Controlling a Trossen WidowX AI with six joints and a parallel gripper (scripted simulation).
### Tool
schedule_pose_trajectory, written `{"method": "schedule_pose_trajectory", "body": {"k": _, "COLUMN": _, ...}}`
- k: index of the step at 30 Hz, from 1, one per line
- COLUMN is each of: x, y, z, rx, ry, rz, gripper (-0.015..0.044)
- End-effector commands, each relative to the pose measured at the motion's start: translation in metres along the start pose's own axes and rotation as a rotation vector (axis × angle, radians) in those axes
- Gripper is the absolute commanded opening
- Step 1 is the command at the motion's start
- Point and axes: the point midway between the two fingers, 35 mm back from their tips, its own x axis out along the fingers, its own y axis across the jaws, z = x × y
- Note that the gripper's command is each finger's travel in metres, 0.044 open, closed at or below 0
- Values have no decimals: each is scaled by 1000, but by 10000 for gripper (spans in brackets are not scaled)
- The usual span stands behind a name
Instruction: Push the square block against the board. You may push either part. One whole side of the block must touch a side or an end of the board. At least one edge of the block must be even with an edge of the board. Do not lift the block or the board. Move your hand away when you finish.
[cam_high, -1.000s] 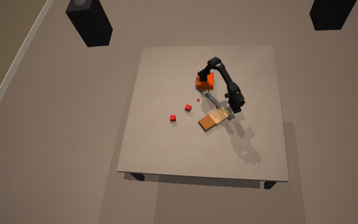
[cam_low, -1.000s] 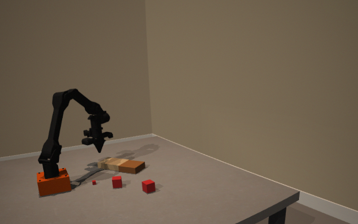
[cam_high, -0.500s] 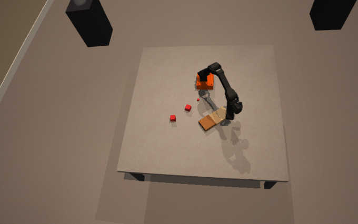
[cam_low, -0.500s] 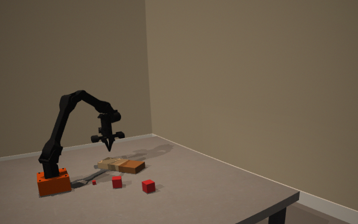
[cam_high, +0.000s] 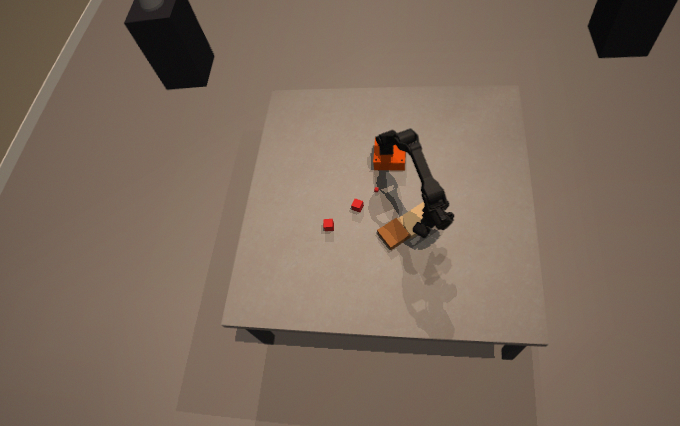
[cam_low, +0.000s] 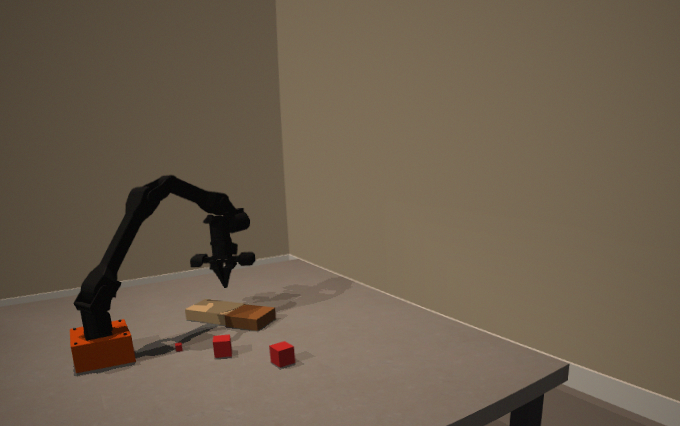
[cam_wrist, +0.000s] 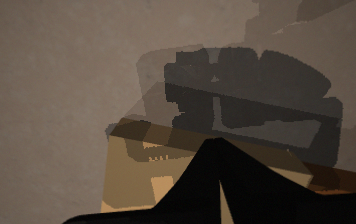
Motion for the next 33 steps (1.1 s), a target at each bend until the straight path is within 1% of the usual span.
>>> {"method": "schedule_pose_trajectory", "body": {"k": 1, "x": 5, "y": -13, "z": -3, "rx": 116, "ry": 16, "rz": 3, "gripper": 0}}
{"method": "schedule_pose_trajectory", "body": {"k": 7, "x": 8, "y": -16, "z": -3, "rx": 137, "ry": 17, "rz": 2, "gripper": 0}}
{"method": "schedule_pose_trajectory", "body": {"k": 8, "x": 17, "y": -16, "z": -3, "rx": 137, "ry": 17, "rz": 2, "gripper": 0}}
{"method": "schedule_pose_trajectory", "body": {"k": 10, "x": 48, "y": -16, "z": -3, "rx": 137, "ry": 17, "rz": 3, "gripper": 0}}
{"method": "schedule_pose_trajectory", "body": {"k": 12, "x": 60, "y": -15, "z": -4, "rx": 137, "ry": 17, "rz": 3, "gripper": 0}}
{"method": "schedule_pose_trajectory", "body": {"k": 33, "x": 60, "y": -14, "z": -21, "rx": 137, "ry": 18, "rz": 3, "gripper": 0}}
